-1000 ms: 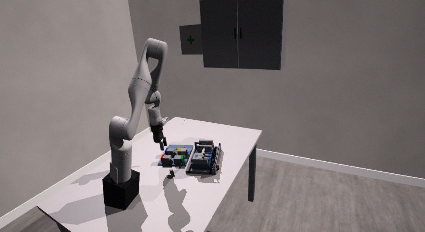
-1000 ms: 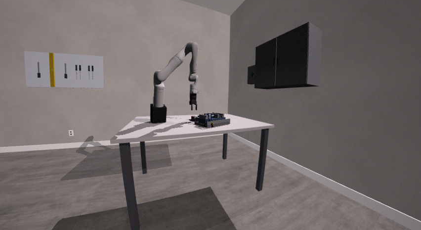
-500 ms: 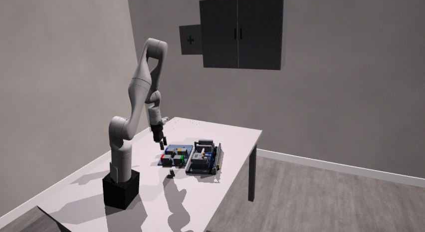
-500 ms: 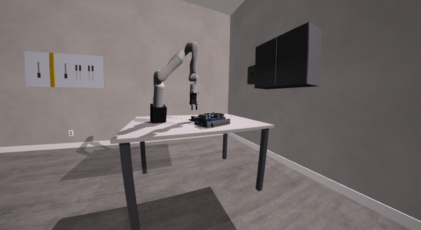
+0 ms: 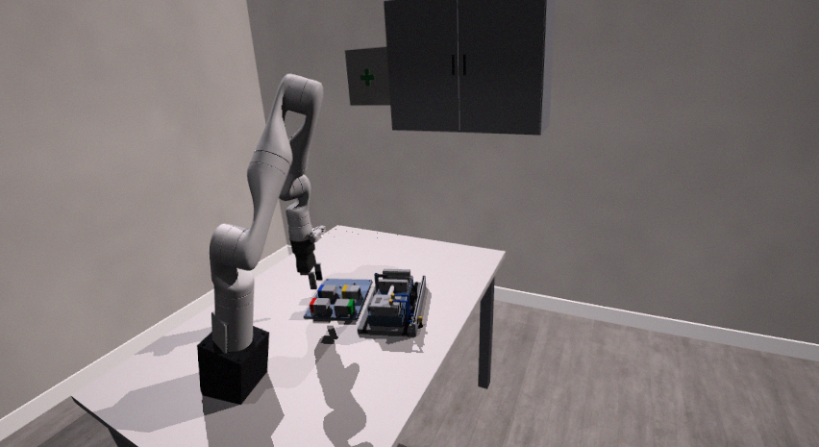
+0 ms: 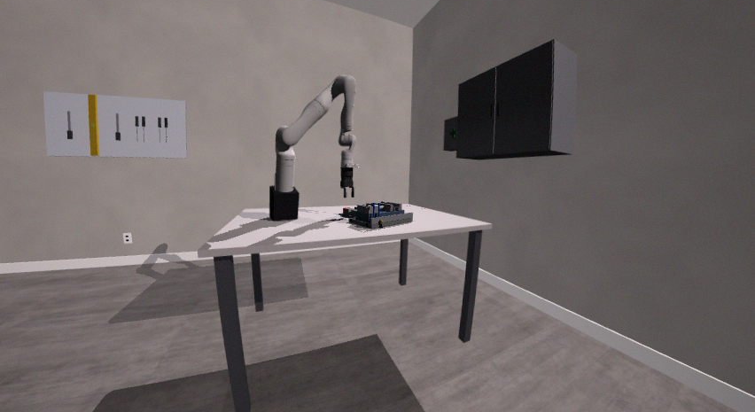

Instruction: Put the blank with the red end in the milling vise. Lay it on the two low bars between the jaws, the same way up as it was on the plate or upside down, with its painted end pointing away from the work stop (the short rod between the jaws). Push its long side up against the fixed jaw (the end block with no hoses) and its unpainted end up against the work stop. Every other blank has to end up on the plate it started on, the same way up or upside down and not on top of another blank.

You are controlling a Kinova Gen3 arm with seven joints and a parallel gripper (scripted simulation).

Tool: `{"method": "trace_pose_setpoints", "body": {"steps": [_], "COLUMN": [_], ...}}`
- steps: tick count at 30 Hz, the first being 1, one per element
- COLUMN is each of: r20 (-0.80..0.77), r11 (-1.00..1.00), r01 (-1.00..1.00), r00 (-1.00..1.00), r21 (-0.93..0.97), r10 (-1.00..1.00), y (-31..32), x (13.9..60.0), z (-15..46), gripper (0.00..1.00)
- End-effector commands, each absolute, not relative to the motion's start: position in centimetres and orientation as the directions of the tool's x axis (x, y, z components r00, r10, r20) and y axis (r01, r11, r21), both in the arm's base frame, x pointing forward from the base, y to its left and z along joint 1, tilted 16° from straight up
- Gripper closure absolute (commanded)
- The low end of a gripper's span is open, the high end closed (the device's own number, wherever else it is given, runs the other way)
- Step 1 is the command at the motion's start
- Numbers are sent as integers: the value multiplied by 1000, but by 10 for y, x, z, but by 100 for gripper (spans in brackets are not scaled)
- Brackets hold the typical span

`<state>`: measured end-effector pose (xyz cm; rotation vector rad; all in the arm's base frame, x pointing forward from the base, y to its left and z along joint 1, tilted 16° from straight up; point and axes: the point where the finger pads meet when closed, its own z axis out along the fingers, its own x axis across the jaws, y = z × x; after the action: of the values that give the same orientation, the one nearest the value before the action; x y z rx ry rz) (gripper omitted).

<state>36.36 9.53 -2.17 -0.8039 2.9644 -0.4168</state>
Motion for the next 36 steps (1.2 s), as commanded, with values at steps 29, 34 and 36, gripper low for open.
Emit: {"method": "trace_pose_setpoints", "body": {"steps": [29,34,36], "r20": [35,26,27], "r11": [828,831,831], "r01": [-492,-487,-488], "r00": [-864,-866,-866], "r21": [-269,-268,-268], "r10": [-502,-499,-500], "y": [78,78,77], "x": [369,372,371], "z": [-87,-86,-89], "gripper": [0,0,0]}}
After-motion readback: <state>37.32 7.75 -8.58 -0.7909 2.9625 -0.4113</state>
